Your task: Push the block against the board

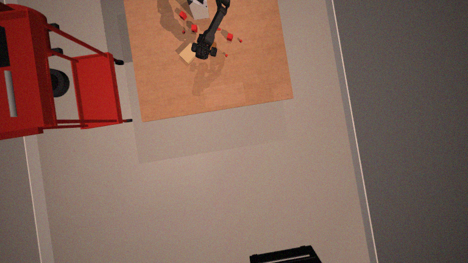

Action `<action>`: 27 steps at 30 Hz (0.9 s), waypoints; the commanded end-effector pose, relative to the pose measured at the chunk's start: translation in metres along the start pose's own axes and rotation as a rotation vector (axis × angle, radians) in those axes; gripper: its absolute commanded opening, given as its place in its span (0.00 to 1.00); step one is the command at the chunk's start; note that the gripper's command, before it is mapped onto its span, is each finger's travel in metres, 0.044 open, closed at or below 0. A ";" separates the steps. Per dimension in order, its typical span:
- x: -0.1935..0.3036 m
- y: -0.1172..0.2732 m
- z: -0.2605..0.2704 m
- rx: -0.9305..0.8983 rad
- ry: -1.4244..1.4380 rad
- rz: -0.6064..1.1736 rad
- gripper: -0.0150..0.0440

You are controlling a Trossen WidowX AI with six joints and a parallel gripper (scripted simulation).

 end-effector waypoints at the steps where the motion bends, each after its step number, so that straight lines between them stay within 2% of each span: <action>1: 0.000 -0.030 -0.001 0.002 -0.009 0.016 0.25; 4: 0.002 -0.058 -0.001 0.001 -0.008 0.019 0.25; 27: 0.022 -0.057 -0.006 0.002 -0.009 0.019 0.25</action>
Point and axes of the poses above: the point midway between the two fingers, 35 mm back from their tips, its own y axis back along the fingers, its own z axis across the jaws, x = y × z, the point moved 3 cm from there along y, back along the fingers, and after that the axes turned 15 degrees about -y, right-handed, at the moved point
